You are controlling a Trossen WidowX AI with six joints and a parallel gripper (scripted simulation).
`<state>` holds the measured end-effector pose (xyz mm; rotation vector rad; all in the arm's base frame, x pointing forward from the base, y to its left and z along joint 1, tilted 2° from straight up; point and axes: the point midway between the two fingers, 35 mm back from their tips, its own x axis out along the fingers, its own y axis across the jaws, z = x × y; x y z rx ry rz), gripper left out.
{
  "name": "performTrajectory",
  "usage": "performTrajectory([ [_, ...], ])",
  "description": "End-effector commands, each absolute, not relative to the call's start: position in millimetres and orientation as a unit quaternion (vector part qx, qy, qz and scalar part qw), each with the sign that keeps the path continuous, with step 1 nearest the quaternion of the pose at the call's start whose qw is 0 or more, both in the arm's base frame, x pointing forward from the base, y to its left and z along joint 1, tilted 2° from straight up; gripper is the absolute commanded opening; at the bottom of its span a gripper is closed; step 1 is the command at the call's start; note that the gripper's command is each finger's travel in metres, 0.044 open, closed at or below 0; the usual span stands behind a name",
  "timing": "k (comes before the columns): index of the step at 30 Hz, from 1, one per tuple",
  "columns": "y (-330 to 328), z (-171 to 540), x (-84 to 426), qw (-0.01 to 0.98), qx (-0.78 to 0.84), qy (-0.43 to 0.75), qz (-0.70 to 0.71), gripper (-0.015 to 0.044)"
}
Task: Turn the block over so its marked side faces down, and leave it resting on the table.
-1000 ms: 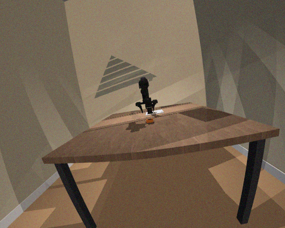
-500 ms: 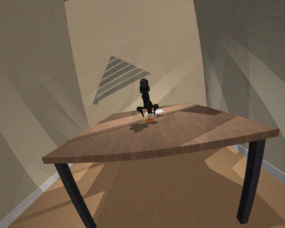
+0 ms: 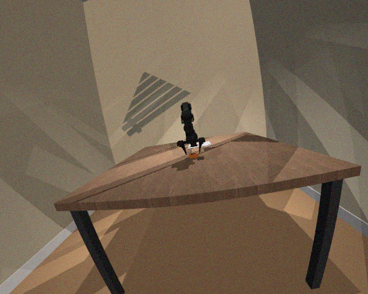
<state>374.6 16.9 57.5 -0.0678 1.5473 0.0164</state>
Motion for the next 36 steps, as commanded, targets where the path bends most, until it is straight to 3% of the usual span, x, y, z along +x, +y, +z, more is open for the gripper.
performTrajectory([
  [1,17.3,49.8,373.0,0.713,-0.027,0.701,0.008,0.044],
  [8,17.0,41.1,372.8,0.713,-0.027,0.701,0.008,0.044],
  [13,17.0,41.1,372.8,0.713,-0.027,0.701,0.008,0.0309],
  [35,17.0,41.1,372.8,0.713,-0.027,0.701,0.008,0.0162],
  [36,17.1,42.1,372.8,0.713,-0.027,0.701,0.008,0.0136],
])
